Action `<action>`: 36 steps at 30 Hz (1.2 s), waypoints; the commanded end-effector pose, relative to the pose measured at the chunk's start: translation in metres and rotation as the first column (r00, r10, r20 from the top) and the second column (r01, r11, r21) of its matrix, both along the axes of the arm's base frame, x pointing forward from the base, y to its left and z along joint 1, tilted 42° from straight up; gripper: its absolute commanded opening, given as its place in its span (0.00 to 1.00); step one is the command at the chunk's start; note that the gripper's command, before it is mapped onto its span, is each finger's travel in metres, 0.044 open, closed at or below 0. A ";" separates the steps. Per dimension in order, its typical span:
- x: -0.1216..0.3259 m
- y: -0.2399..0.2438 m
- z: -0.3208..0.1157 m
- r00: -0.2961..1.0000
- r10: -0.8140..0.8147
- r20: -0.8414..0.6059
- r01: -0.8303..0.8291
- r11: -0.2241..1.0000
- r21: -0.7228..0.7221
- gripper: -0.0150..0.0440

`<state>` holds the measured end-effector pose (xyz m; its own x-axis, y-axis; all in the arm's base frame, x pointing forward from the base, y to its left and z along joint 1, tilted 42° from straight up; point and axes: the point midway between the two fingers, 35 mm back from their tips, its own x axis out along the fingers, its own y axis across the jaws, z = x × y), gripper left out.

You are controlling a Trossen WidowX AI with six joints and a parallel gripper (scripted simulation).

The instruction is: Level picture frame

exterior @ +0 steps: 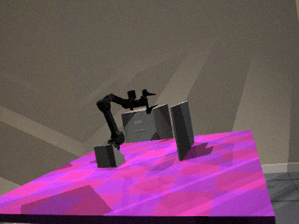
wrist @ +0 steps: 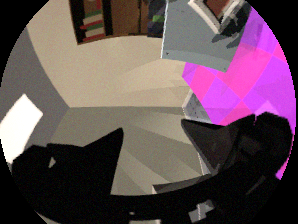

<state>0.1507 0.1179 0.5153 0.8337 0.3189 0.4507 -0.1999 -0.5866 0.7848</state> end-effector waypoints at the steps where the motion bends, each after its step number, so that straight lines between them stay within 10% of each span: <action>1: 0.000 -0.001 -0.001 1.000 -0.001 -0.001 0.001 1.000 0.001 0.89; 6: 0.012 -0.026 -0.035 0.998 -0.031 -0.048 0.033 0.999 0.042 0.69; 26: 0.030 -0.125 -0.249 0.862 -0.098 -0.497 0.341 0.837 0.427 0.69; 36: 0.030 -0.128 -0.257 0.854 -0.095 -0.511 0.358 0.821 0.445 0.69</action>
